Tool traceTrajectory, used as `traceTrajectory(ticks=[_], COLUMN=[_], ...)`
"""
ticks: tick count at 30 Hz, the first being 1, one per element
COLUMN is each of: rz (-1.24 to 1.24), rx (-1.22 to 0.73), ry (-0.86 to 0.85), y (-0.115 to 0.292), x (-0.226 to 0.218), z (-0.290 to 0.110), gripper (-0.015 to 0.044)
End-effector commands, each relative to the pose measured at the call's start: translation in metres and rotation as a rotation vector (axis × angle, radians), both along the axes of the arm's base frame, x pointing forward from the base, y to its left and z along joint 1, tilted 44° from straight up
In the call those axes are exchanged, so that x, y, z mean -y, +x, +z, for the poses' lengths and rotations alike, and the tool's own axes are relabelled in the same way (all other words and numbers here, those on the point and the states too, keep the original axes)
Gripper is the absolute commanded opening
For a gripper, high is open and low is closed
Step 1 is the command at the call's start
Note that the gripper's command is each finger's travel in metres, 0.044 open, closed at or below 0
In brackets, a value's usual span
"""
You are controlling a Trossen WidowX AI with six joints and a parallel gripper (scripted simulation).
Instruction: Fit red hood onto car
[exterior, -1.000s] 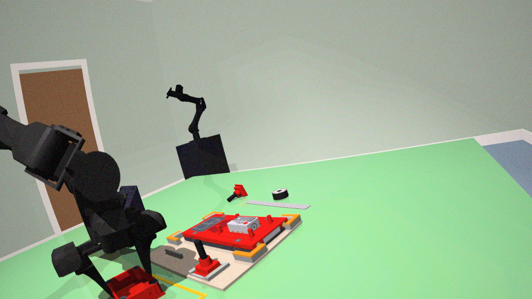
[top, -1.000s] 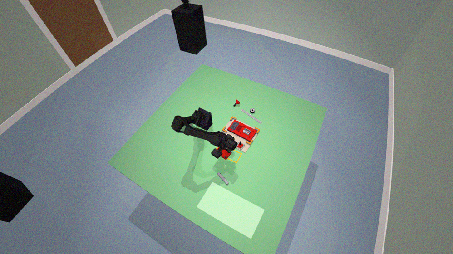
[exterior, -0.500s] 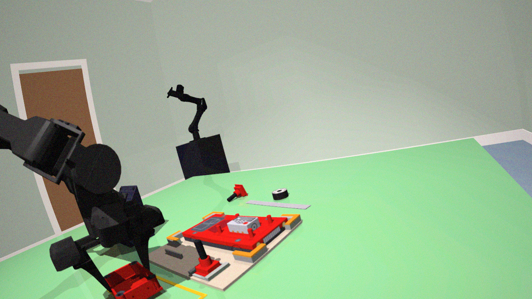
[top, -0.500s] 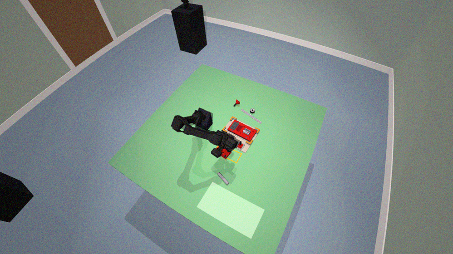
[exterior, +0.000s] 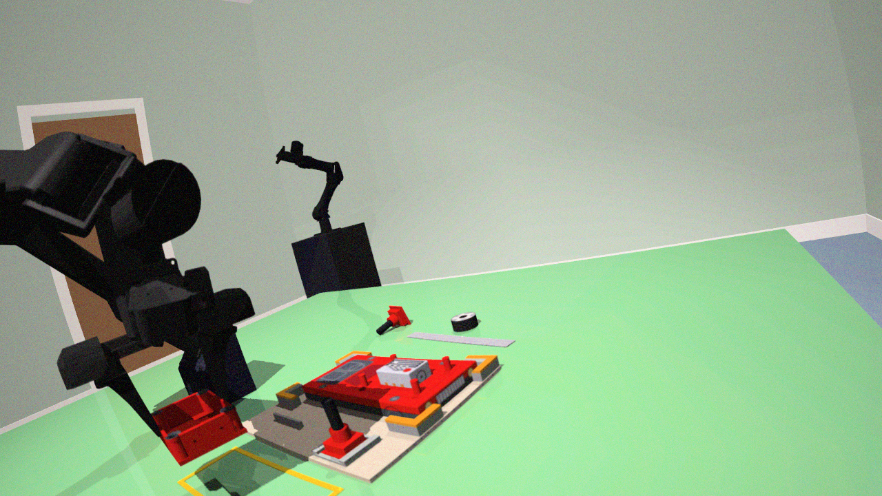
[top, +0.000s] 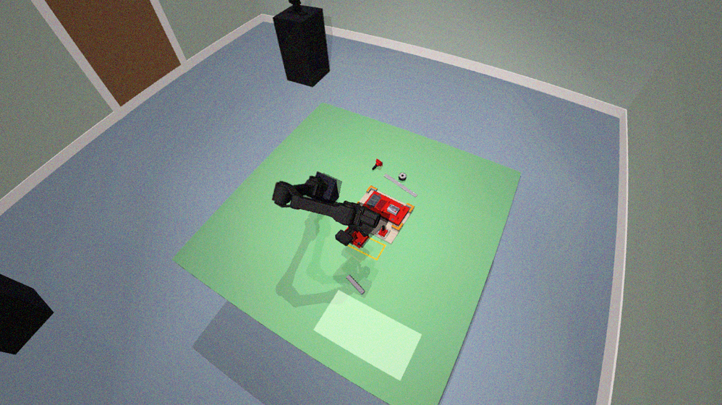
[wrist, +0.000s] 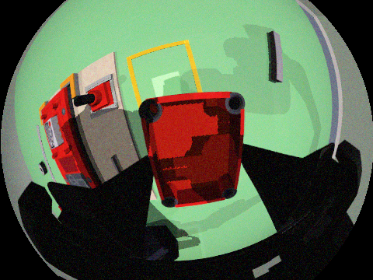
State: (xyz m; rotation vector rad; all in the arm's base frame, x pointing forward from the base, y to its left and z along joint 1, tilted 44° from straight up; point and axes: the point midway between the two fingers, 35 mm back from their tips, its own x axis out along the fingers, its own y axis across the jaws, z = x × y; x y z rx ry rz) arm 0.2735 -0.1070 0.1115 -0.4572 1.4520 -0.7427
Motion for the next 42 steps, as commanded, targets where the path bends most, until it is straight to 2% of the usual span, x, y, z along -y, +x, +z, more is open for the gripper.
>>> traceTrajectory(ticks=[1,9,42], rz=[-0.002,-0.031,-0.732], rx=[0.005,0.032,0.711], ry=[-0.002,-0.004,-0.045], y=[0.001,0.0008,0.0002], x=[-0.0083,-0.0106,-0.0111], z=[0.0098,0.0115,0.0124], gripper=[0.0,0.0,0.0])
